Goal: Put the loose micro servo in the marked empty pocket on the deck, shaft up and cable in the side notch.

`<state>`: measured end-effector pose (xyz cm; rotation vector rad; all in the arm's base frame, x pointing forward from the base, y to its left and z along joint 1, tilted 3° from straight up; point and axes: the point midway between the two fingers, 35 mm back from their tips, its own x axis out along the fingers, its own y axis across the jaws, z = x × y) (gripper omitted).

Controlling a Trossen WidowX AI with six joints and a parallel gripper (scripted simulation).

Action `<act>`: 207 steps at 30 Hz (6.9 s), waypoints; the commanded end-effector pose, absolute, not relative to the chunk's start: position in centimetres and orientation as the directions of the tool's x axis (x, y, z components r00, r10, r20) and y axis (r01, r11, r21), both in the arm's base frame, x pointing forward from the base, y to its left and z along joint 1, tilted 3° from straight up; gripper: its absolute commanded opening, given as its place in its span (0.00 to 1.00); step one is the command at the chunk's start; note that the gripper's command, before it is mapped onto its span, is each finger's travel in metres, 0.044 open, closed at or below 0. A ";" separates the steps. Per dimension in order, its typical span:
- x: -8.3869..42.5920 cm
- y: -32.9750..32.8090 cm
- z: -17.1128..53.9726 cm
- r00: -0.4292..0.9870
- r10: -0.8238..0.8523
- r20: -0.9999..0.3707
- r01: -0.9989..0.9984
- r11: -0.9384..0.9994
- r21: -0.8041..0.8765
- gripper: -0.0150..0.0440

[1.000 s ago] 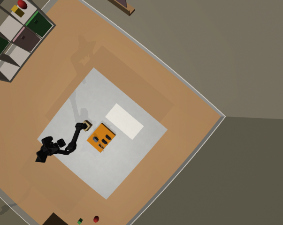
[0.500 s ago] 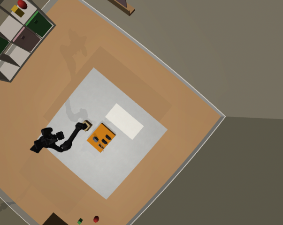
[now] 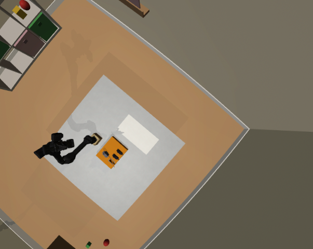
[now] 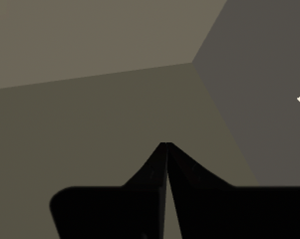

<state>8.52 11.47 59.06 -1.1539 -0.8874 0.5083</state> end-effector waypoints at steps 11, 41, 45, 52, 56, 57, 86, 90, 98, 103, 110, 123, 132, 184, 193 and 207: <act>8.8 17.0 56.1 0.649 0.720 0.247 0.102 0.239 -0.966 0.25; 17.1 23.8 47.0 0.810 0.586 -0.026 -0.055 0.031 -0.998 0.25; 18.7 24.1 45.5 0.829 0.554 -0.074 -0.103 0.020 -0.995 0.25; 21.8 24.1 42.3 0.858 0.485 -0.171 -0.198 0.005 -0.980 0.25; 23.6 23.9 40.3 0.867 0.442 -0.230 -0.257 0.001 -0.966 0.25; 24.0 23.8 39.8 0.869 0.430 -0.245 -0.273 0.004 -0.962 0.25; 34.0 15.7 25.4 0.758 0.087 -0.647 -0.647 0.231 -0.727 0.25; 34.7 13.9 23.3 0.715 0.044 -0.698 -0.676 0.298 -0.674 0.25; 35.6 10.2 19.3 0.611 -0.029 -0.791 -0.703 0.441 -0.559 0.25; 35.7 7.8 16.9 0.532 -0.066 -0.844 -0.695 0.537 -0.479 0.25; 35.3 4.5 13.5 0.407 -0.097 -0.908 -0.646 0.673 -0.361 0.25; 32.9 -1.2 8.2 0.163 -0.088 -0.983 -0.442 0.884 -0.153 0.25; 30.4 -4.3 5.2 0.005 -0.030 -1.000 -0.232 0.972 -0.031 0.25; 29.4 -3.5 0.2 -0.036 -0.007 -0.999 -0.167 0.986 -0.001 0.25; 29.3 -2.0 0.2 -0.036 -0.006 -0.999 -0.167 0.986 0.000 0.25; 28.9 0.3 0.2 -0.036 -0.004 -0.999 -0.167 0.986 0.002 0.25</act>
